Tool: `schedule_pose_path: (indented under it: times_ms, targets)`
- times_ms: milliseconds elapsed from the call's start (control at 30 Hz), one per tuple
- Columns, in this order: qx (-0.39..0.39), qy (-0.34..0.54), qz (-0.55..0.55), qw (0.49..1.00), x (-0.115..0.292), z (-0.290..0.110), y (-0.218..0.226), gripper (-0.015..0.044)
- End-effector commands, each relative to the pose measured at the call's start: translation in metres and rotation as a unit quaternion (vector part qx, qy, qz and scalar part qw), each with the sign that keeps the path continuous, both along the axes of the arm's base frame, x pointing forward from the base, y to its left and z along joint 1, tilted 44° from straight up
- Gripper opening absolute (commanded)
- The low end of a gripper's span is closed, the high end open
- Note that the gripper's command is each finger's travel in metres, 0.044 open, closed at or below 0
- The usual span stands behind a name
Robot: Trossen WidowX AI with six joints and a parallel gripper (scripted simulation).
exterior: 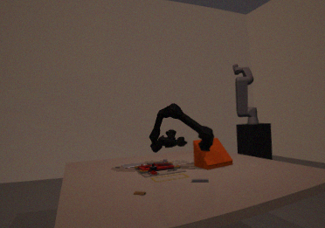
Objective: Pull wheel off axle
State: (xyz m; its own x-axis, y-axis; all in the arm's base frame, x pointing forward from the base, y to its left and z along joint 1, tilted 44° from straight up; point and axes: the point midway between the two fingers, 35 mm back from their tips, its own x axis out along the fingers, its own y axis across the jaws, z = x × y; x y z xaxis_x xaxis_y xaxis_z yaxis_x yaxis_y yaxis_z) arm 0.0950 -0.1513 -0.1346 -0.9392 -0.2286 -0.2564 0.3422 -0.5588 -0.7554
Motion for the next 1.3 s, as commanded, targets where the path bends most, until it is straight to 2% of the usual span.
schedule_pose_path:
  times_ms: [0, 100, 400, 667, 967, 1267]
  targets:
    - [0.001, -0.001, -0.001, 1.000, 0.000, 0.000, 0.000, 0.0374]
    - [0.013, -0.015, -0.011, 1.000, 0.008, 0.000, 0.004, 0.0300]
    - [0.104, -0.115, -0.059, 0.986, 0.059, 0.004, 0.035, 0.0300]
    - [0.206, -0.211, -0.075, 0.953, 0.111, 0.018, 0.072, 0.0300]
    - [0.333, -0.327, -0.077, 0.881, 0.173, 0.044, 0.116, 0.0300]
    - [0.463, -0.433, -0.049, 0.772, 0.231, 0.090, 0.166, 0.0300]
